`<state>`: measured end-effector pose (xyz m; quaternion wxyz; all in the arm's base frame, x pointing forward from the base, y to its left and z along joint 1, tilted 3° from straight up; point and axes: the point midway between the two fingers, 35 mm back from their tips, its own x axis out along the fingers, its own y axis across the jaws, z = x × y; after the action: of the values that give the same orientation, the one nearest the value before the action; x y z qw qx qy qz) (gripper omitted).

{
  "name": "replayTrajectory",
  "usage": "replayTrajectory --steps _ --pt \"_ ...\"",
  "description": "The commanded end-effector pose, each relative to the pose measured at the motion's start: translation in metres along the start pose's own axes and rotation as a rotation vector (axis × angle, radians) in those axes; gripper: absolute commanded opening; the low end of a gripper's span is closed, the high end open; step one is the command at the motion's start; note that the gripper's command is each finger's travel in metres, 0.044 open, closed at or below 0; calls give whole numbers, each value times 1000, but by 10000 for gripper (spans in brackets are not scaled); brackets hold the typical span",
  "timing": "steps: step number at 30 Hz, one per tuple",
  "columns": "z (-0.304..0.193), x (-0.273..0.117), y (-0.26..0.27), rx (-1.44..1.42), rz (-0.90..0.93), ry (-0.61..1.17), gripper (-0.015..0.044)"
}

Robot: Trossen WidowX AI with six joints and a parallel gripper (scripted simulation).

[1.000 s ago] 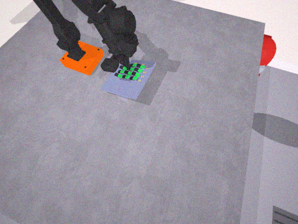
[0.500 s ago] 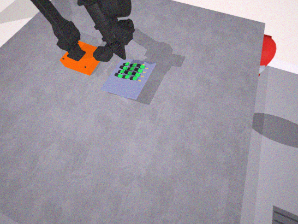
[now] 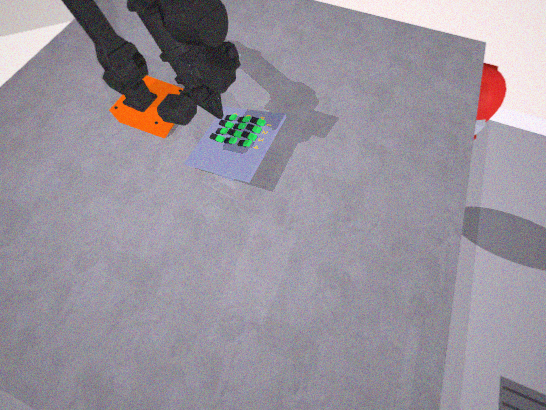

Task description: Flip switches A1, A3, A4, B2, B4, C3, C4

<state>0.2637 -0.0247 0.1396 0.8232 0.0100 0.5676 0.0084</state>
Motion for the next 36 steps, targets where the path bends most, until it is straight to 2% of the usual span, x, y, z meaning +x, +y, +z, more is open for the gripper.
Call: replayTrajectory --steps 1,4,36 --pt "3 10 -5 -8 5 7 0" --pt "4 34 -4 -8 5 24 0" --pt "4 58 -4 -8 5 23 0"
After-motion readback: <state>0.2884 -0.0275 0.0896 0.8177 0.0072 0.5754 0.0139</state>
